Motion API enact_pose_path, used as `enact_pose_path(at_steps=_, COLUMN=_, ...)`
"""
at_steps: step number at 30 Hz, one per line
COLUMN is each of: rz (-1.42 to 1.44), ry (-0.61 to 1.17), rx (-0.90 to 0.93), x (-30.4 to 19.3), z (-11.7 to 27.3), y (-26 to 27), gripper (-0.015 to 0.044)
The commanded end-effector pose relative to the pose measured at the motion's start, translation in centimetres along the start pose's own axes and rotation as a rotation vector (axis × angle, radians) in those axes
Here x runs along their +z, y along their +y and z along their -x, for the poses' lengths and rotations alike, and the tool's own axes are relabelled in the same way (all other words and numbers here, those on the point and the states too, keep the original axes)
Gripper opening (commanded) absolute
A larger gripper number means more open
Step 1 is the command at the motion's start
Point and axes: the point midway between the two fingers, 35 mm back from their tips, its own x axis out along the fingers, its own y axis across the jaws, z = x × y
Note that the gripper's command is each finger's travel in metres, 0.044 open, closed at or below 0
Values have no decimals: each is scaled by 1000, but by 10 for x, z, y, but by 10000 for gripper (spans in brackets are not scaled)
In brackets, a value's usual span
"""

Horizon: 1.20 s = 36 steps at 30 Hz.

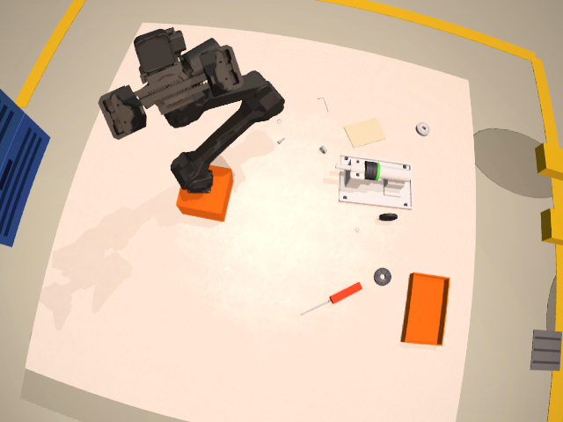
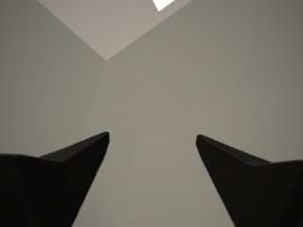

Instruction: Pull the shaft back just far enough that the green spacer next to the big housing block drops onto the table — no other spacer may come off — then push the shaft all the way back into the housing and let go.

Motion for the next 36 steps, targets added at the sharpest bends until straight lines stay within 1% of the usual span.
enact_pose_path(at_steps=1, rz=-6, ry=-3, rx=0, x=0, z=0, y=-1, gripper=426)
enact_pose_path(at_steps=2, rz=-24, ry=-10, rx=2, x=0, z=1, y=-6, gripper=440)
enact_pose_path(at_steps=5, rz=-124, ry=-45, rx=4, x=-2, z=2, y=-29, gripper=440)
enact_pose_path(at_steps=9, rz=-264, ry=-72, rx=-4, x=-19, z=0, y=-60, gripper=440)
enact_pose_path(at_steps=14, rz=-431, ry=-66, rx=-24, x=-58, z=-9, y=-88, gripper=440)
enact_pose_path(at_steps=19, rz=-583, ry=-15, rx=-48, x=-112, z=-19, y=-97, gripper=440)
enact_pose_path(at_steps=24, rz=-671, ry=82, rx=-35, x=-164, z=-27, y=-79, gripper=440)
enact_pose_path(at_steps=28, rz=-743, ry=178, rx=-25, x=-211, z=-30, y=-53, gripper=440)
enact_pose_path(at_steps=32, rz=-771, ry=296, rx=-18, x=-252, z=-26, y=-22, gripper=440)
enact_pose_path(at_steps=36, rz=-816, ry=423, rx=11, x=-296, z=-16, y=22, gripper=440)
